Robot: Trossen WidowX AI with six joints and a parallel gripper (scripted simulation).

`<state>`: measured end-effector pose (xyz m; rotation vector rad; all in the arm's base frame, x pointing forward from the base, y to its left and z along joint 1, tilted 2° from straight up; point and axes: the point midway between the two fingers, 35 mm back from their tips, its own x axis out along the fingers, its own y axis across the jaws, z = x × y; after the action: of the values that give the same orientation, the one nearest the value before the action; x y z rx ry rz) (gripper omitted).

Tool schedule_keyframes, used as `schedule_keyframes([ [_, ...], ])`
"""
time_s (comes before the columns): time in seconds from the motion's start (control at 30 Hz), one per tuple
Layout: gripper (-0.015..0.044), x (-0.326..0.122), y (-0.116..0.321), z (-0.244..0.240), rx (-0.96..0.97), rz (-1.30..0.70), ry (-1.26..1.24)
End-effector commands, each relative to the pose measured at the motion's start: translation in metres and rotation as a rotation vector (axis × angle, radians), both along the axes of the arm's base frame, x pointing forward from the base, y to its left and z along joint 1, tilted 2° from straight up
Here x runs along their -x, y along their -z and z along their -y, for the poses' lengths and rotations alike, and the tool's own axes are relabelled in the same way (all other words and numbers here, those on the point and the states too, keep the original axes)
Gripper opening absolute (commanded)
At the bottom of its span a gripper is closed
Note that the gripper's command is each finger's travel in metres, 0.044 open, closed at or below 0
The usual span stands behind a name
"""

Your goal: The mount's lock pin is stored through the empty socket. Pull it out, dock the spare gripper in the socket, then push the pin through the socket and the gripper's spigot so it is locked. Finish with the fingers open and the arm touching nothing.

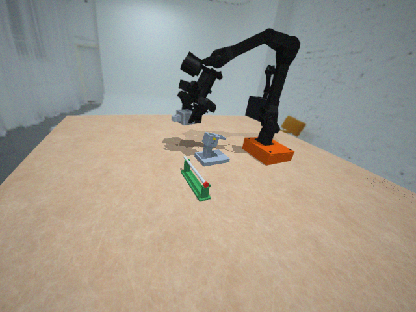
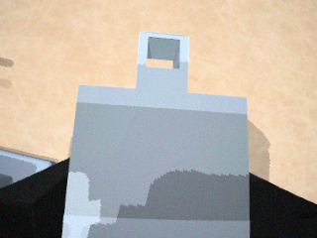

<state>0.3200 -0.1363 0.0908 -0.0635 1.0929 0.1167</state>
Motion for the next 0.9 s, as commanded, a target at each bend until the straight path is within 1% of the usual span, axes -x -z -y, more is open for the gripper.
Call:
schedule_keyframes([
  [0.0,0.0000,0.000,0.001,-0.007,0.024,-0.040,-0.018],
  [0.47,0.0000,0.009,0.009,-0.030,0.113,-0.199,-0.094],
  [0.87,0.0000,0.019,0.011,-0.049,0.232,-0.346,-0.185],
])
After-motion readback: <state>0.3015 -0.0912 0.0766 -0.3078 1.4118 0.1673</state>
